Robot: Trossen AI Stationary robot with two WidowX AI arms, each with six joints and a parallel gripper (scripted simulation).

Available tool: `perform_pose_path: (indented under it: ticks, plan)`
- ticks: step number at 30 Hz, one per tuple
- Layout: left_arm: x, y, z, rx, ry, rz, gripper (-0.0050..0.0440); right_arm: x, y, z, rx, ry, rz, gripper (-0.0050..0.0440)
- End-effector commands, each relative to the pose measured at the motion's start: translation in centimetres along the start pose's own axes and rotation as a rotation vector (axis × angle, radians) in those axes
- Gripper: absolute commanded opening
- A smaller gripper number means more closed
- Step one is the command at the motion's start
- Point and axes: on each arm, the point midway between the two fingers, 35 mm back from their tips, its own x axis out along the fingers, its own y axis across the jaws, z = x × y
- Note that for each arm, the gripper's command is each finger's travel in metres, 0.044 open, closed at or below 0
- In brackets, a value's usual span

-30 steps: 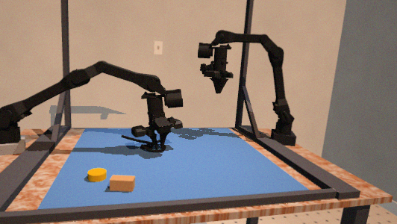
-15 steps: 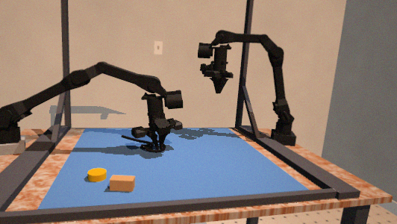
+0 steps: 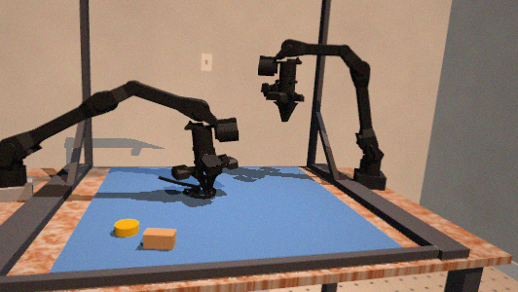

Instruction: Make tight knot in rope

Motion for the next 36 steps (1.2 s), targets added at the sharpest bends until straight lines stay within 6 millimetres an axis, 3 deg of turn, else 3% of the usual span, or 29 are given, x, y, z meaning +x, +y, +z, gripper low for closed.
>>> perform_pose_path:
  ticks: [1,21,31,34,36]
  plan:
    - [-0.8,0.0,-0.2,-0.007,-0.023,0.015,0.0085,-1.5,0.6,0.2,-0.005,-0.012,0.034,0.0020]
    - [-0.8,0.0,-0.2,-0.007,-0.023,0.015,0.0085,-1.5,0.6,0.2,-0.005,-0.012,0.036,0.0020]
    - [-0.8,0.0,-0.2,-0.007,-0.023,0.015,0.0085,-3.0,0.7,0.2,-0.013,-0.044,0.118,0.0020]
    - [-0.8,0.0,-0.2,-0.007,-0.023,0.015,0.0085,-2.3,0.5,0.2,-0.004,-0.035,0.095,0.0085]
    - [-0.8,0.0,-0.2,-0.007,-0.023,0.015,0.0085,-2.4,0.3,0.1,0.006,-0.033,0.091,0.0085]
